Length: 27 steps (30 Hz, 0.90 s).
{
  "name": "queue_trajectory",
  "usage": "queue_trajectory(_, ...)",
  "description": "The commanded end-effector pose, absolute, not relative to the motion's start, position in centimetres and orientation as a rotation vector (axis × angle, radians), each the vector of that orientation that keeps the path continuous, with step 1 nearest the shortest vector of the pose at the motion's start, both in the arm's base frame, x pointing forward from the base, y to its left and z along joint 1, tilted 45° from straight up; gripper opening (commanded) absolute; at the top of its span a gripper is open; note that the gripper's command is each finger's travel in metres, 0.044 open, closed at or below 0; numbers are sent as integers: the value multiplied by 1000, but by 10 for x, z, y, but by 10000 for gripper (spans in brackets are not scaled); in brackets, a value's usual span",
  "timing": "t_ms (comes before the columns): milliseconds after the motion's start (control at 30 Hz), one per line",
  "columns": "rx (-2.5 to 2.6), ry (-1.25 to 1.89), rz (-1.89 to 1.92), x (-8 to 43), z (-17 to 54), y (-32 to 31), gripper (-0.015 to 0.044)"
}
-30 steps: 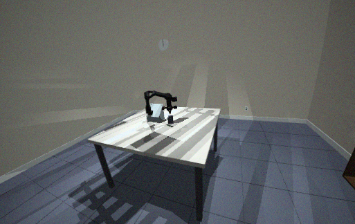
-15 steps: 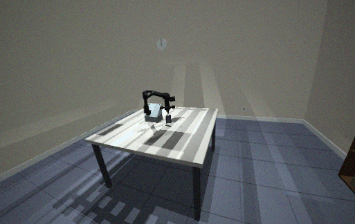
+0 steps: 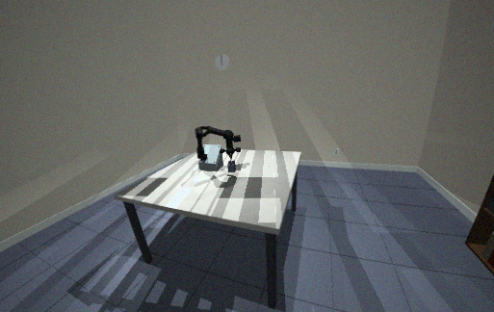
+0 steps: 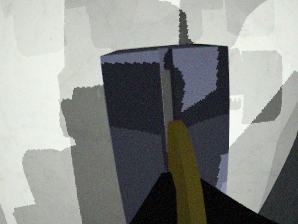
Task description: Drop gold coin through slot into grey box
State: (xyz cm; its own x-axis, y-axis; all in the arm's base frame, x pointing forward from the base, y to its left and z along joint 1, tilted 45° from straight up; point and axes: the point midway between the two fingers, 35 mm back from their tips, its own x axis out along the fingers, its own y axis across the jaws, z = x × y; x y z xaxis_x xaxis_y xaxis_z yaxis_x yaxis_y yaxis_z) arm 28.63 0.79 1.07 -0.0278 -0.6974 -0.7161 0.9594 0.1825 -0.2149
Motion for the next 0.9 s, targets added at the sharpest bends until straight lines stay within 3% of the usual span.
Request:
queue_trajectory(0,401,832,-1387,283,10,7,0)
queue_trajectory(867,395,834,-1379,282,7,2,0)
